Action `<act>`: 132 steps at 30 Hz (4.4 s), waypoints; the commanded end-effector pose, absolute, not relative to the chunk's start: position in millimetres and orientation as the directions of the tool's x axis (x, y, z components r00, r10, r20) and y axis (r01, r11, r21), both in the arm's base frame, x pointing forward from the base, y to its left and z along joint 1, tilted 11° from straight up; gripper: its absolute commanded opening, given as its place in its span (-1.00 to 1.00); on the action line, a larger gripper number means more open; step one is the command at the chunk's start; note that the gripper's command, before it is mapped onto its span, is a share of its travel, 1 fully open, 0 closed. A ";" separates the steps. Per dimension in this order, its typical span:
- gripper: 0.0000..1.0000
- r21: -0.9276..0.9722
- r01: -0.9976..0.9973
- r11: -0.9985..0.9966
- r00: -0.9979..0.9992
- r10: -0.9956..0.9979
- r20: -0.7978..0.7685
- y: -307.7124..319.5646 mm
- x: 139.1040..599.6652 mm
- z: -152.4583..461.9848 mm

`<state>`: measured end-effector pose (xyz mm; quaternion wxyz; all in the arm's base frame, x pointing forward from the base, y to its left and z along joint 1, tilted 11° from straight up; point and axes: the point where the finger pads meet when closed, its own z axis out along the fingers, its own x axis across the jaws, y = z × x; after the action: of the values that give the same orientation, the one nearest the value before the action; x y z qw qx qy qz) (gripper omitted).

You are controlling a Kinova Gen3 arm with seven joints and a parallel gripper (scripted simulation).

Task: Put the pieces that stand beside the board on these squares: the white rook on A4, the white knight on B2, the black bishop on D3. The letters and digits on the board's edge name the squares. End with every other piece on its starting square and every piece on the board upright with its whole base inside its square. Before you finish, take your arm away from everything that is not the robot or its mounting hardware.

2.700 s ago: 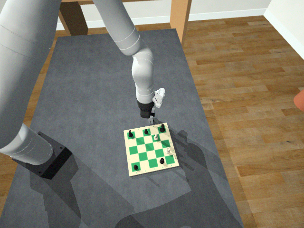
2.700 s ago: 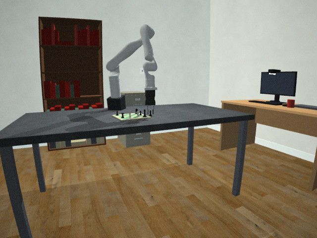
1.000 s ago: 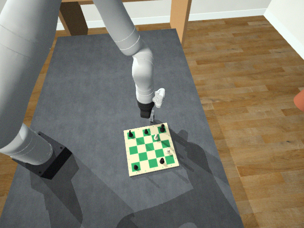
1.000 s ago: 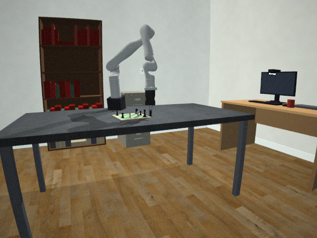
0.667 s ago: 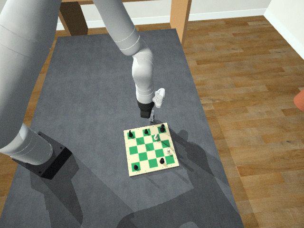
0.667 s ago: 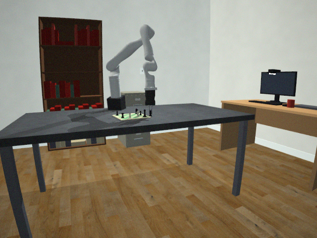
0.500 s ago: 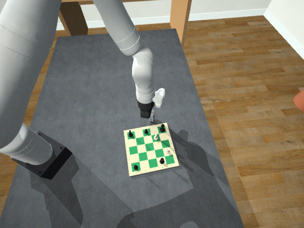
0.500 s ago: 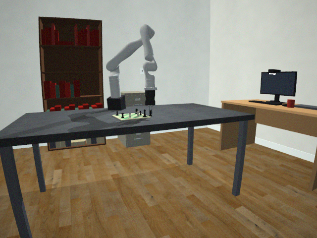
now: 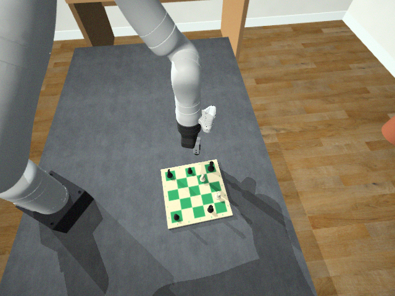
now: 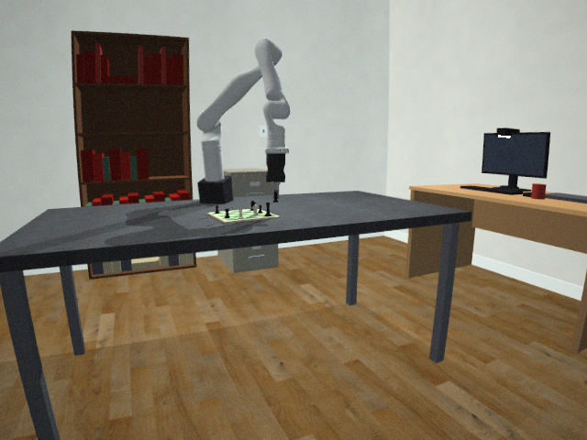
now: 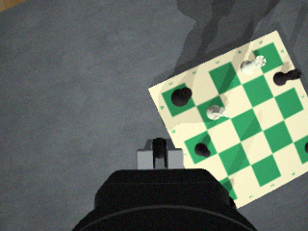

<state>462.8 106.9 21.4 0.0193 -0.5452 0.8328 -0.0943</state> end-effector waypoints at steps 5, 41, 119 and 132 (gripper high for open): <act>-1.00 -0.185 -0.908 0.375 -0.390 -0.919 0.053 123.6 459.6 63.5; -1.00 -0.192 -0.695 0.693 -0.703 -0.711 -0.020 -14.1 381.5 82.0; -1.00 -0.191 -0.696 0.692 -0.703 -0.711 -0.020 -25.9 396.1 -12.7; -1.00 -0.191 -0.696 0.692 -0.703 -0.711 -0.020 -25.9 396.1 -12.7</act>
<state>395.8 -26.1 -13.1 0.0457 -0.3828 0.9188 -0.0848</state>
